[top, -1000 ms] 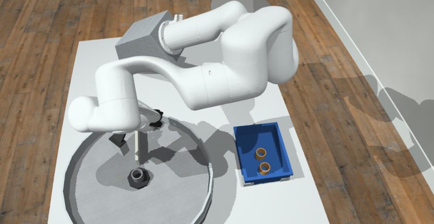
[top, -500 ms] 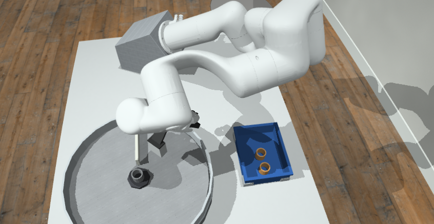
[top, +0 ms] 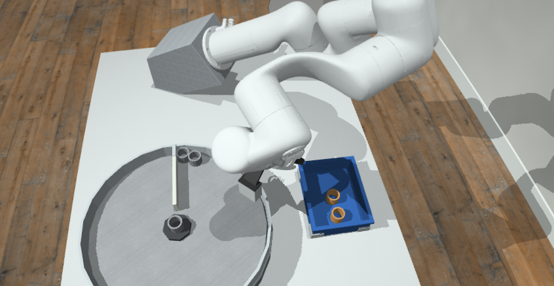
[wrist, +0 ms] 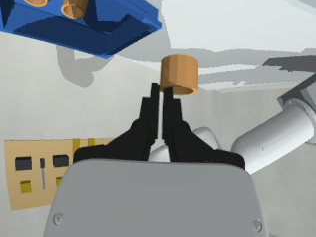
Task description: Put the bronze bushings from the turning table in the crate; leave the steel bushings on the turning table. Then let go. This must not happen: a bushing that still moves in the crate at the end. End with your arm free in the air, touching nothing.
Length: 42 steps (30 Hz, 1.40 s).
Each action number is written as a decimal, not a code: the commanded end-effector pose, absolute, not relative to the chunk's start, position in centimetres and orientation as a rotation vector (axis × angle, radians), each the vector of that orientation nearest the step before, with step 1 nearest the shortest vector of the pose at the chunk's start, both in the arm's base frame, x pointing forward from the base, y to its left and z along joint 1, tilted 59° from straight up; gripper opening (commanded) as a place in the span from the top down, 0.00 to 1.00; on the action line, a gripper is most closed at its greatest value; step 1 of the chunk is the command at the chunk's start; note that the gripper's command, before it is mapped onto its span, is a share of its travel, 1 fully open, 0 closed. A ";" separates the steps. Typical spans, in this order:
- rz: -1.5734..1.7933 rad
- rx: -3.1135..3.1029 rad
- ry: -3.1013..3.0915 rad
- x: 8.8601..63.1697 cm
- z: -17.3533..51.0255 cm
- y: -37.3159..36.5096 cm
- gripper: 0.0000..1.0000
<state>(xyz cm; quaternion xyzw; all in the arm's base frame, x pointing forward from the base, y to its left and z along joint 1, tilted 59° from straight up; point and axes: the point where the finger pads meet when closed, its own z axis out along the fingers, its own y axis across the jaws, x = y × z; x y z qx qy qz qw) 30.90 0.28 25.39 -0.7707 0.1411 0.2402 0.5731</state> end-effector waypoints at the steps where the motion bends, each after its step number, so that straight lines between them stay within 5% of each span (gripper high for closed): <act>1: 0.554 -1.813 0.339 30.9 28.9 2.5 1.00; 17: 0.554 -1.813 0.339 30.6 35.2 6.9 1.00; 42: 0.554 -1.813 0.339 31.6 34.1 9.0 1.00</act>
